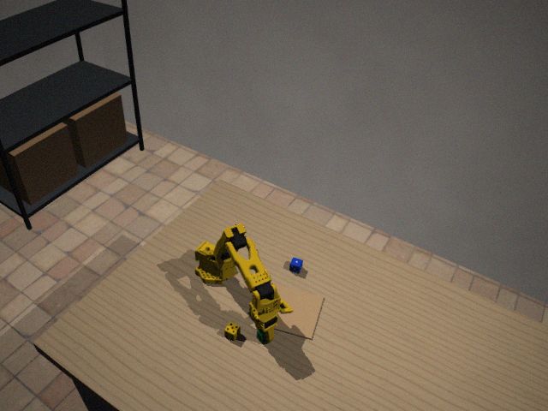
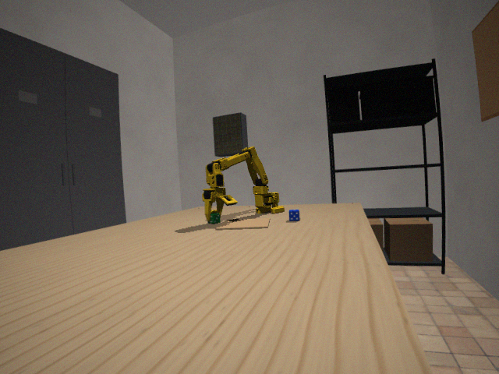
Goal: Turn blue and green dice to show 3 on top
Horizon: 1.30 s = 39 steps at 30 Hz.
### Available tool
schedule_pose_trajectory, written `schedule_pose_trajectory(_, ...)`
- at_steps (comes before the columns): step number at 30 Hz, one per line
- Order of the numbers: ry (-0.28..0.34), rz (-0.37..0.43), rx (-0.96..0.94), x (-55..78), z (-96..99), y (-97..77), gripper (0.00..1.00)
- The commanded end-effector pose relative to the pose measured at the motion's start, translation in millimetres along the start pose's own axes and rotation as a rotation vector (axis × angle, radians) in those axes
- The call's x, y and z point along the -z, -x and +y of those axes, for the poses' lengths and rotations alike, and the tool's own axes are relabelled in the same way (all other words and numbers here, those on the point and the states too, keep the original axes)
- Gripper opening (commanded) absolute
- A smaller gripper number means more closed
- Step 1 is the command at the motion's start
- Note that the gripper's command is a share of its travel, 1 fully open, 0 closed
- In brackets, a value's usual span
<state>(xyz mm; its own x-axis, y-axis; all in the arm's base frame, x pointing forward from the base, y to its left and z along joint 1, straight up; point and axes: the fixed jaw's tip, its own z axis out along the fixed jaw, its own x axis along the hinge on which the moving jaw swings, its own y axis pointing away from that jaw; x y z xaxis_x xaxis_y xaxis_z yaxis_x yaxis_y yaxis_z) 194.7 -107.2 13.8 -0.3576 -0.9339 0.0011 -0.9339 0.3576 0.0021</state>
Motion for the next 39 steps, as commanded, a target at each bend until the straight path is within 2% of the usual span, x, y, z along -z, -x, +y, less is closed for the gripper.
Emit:
schedule_pose_trajectory(1, -0.039, 0.004, -0.001, 7.8, -7.1, -1.3, 0.20)
schedule_pose_trajectory(21, -0.039, 0.004, -0.001, 7.8, -9.3, -1.3, 0.16)
schedule_pose_trajectory(31, -0.039, 0.004, -0.001, 7.8, -9.3, -1.3, 0.01)
schedule_pose_trajectory(39, -0.039, 0.004, -0.001, 8.2, -9.3, -1.3, 0.00)
